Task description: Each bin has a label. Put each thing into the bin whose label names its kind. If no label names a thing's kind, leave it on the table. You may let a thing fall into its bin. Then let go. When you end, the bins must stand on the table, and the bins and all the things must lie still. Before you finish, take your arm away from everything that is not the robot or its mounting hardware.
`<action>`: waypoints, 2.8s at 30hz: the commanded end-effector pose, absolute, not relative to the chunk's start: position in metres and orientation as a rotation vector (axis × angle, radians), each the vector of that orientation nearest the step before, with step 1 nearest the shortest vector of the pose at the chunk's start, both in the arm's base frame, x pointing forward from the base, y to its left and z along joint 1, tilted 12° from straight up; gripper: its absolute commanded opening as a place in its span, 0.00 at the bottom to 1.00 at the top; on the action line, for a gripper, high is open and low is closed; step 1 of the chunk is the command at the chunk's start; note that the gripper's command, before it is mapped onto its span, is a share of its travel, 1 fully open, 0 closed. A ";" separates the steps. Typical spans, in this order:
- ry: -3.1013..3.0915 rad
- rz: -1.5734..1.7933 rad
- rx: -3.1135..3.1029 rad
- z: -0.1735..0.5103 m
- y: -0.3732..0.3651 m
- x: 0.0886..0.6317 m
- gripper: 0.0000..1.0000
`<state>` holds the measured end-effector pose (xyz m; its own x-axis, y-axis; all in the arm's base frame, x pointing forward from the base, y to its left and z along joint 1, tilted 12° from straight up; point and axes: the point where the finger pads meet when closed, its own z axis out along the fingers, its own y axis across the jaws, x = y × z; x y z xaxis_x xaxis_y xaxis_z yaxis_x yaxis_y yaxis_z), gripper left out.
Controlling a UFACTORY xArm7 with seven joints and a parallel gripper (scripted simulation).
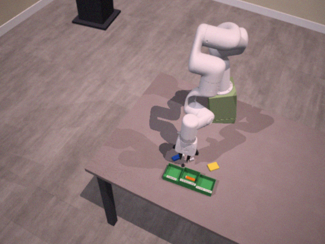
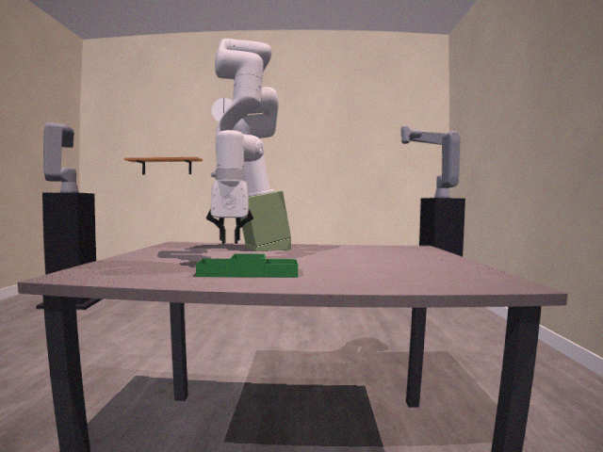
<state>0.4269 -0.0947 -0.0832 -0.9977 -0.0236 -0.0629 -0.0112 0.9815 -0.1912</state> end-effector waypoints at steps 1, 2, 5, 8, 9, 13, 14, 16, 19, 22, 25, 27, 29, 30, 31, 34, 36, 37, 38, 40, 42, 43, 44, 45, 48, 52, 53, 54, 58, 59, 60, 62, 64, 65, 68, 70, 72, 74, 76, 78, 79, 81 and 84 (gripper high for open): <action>3.060 -0.296 -0.024 -0.082 -0.094 0.428 0.30; 3.060 -0.296 -0.024 -0.082 -0.095 0.428 0.30; 3.060 -0.296 -0.024 -0.082 -0.094 0.428 0.30; 3.060 -0.296 -0.024 -0.082 -0.094 0.428 0.30; 3.060 -0.296 -0.024 -0.082 -0.094 0.428 0.30; 3.060 -0.296 -0.024 -0.082 -0.094 0.428 0.30; 3.060 -0.296 -0.024 -0.082 -0.094 0.428 0.30; 3.060 -0.296 -0.024 -0.082 -0.094 0.428 0.30; 3.060 -0.296 -0.024 -0.082 -0.094 0.428 0.30; 3.060 -0.296 -0.024 -0.082 -0.094 0.428 0.30; 3.060 -0.296 -0.024 -0.094 -0.097 0.429 0.30; 3.060 -0.296 -0.024 -0.102 -0.098 0.429 0.30; 3.060 -0.296 -0.024 -0.110 -0.100 0.430 0.30; 3.060 -0.296 -0.024 -0.114 -0.101 0.430 0.30; 3.060 -0.296 -0.024 -0.117 -0.101 0.430 0.30; 3.060 -0.296 -0.024 -0.125 -0.103 0.431 0.30; 3.060 -0.296 -0.024 -0.129 -0.104 0.432 0.30; 3.060 -0.296 -0.024 -0.133 -0.105 0.432 0.30; 3.060 -0.297 -0.024 -0.137 -0.105 0.433 0.30; 3.060 -0.297 -0.024 -0.137 -0.105 0.433 0.30; 3.060 -0.297 -0.024 -0.137 -0.106 0.433 0.30; 3.060 -0.297 -0.024 -0.137 -0.106 0.433 0.30; 3.060 -0.297 -0.024 -0.137 -0.105 0.433 0.30; 3.060 -0.297 -0.024 -0.137 -0.105 0.433 0.30; 3.060 -0.297 -0.024 -0.141 -0.106 0.433 0.30; 3.060 -0.297 -0.024 -0.144 -0.107 0.433 0.30; 3.060 -0.297 -0.024 -0.145 -0.107 0.433 0.30; 3.060 -0.297 -0.024 -0.147 -0.107 0.433 0.30; 3.060 -0.297 -0.024 -0.149 -0.108 0.433 0.30; 3.060 -0.297 -0.024 -0.149 -0.108 0.433 0.30; 3.060 -0.297 -0.024 -0.149 -0.108 0.433 0.30; 3.060 -0.297 -0.024 -0.149 -0.108 0.433 0.30; 3.060 -0.297 -0.024 -0.149 -0.108 0.433 0.30; 3.060 -0.297 -0.024 -0.149 -0.108 0.433 0.30; 3.060 -0.297 -0.024 -0.149 -0.108 0.433 0.30; 3.060 -0.297 -0.024 -0.149 -0.108 0.433 0.30; 3.060 -0.297 -0.024 -0.149 -0.108 0.433 0.00; 3.060 -0.297 -0.024 -0.149 -0.108 0.433 0.00; 3.060 -0.297 -0.024 -0.149 -0.108 0.433 0.00; 3.060 -0.297 -0.024 -0.149 -0.108 0.433 0.00; 3.060 -0.297 -0.024 -0.149 -0.108 0.433 0.00; 3.060 -0.297 -0.024 -0.149 -0.108 0.433 0.00; 3.060 -0.297 -0.024 -0.149 -0.108 0.433 0.00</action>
